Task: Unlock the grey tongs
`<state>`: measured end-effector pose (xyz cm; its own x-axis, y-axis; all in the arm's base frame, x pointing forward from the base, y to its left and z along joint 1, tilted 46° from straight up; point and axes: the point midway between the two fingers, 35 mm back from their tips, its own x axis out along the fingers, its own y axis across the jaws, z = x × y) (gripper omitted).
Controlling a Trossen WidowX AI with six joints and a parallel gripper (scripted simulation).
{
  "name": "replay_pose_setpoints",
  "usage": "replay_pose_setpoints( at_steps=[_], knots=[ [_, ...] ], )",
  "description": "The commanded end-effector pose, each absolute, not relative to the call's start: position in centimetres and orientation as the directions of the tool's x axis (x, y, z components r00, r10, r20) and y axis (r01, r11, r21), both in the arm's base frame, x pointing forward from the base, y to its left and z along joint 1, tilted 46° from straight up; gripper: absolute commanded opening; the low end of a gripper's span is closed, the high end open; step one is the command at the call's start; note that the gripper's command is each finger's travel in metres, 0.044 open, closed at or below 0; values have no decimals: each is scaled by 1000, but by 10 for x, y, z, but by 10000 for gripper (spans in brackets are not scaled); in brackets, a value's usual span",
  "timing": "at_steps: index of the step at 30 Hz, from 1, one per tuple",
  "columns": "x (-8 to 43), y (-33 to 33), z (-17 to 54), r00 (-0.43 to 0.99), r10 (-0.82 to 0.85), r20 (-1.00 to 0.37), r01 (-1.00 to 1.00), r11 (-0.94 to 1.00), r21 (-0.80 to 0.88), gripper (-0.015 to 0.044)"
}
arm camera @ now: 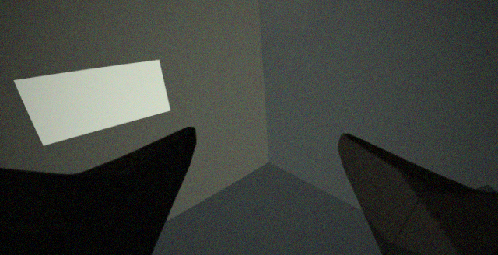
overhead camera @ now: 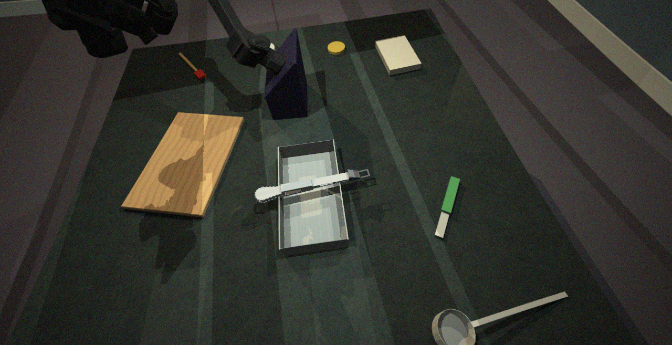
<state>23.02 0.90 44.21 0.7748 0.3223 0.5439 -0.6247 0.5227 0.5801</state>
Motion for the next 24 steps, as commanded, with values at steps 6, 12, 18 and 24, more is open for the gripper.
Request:
replay_pose_setpoints(
  at_steps=[6,12,18,24],
  knots=[
    [272,-4,415,850,247,466,-513,591,622,260],
    [329,-25,365,945,107,309,-275,770,575,260],
    [385,-36,288,998,-18,55,-2,939,344,260],
    [413,-38,217,981,-110,-163,118,992,40,260]
  ],
)
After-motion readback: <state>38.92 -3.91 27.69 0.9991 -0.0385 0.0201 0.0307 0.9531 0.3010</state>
